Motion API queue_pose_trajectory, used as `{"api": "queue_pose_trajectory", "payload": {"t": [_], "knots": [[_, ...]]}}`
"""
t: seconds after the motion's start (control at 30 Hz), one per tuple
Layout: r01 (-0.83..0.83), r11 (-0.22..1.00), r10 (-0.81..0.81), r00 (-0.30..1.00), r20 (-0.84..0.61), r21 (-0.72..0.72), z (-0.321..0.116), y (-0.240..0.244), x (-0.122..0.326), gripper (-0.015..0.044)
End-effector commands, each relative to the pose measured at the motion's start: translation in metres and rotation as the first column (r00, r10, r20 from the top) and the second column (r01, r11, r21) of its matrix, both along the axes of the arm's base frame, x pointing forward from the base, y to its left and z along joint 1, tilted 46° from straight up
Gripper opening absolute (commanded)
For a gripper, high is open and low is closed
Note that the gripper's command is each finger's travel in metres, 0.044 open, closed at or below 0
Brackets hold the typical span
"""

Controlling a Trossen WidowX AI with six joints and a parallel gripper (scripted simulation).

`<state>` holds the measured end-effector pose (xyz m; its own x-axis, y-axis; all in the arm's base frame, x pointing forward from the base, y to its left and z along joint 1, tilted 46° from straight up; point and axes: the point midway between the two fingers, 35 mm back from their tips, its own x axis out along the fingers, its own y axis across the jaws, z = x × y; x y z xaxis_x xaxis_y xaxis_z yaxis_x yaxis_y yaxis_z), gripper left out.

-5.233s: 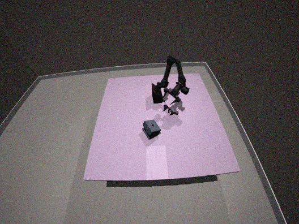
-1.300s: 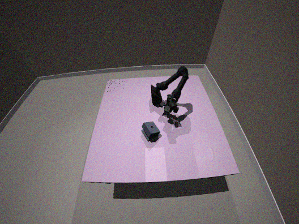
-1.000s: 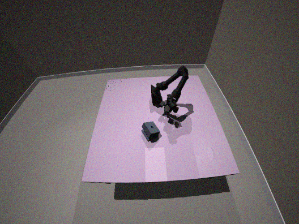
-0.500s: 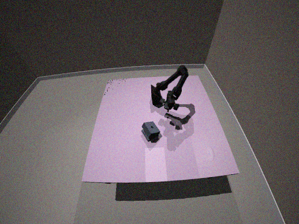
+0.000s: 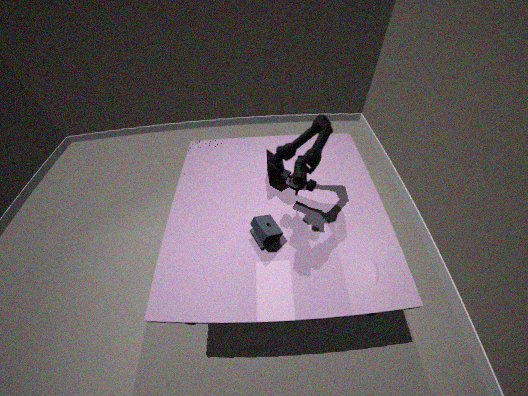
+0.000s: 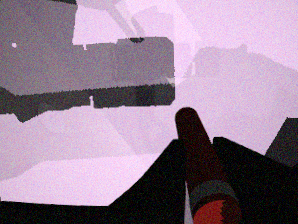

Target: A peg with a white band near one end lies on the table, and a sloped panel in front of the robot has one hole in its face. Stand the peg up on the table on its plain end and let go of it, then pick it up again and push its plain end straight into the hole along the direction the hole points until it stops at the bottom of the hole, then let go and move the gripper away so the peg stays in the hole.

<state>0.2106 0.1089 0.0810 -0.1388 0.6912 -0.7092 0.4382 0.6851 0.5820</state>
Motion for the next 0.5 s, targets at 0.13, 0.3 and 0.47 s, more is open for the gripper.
{"api": "queue_pose_trajectory", "payload": {"t": [0.13, 0.3, 0.47], "knots": [[0.038, 0.998, -0.038, 0.999, -0.002, -0.039, 0.000, -0.006, 0.015, 0.0000], [0.063, 0.996, -0.064, 0.998, -0.004, -0.064, -0.001, -0.010, 0.024, 0.0000], [0.089, 0.992, -0.090, 0.996, -0.006, -0.089, -0.002, -0.014, 0.032, 0.0000]]}}
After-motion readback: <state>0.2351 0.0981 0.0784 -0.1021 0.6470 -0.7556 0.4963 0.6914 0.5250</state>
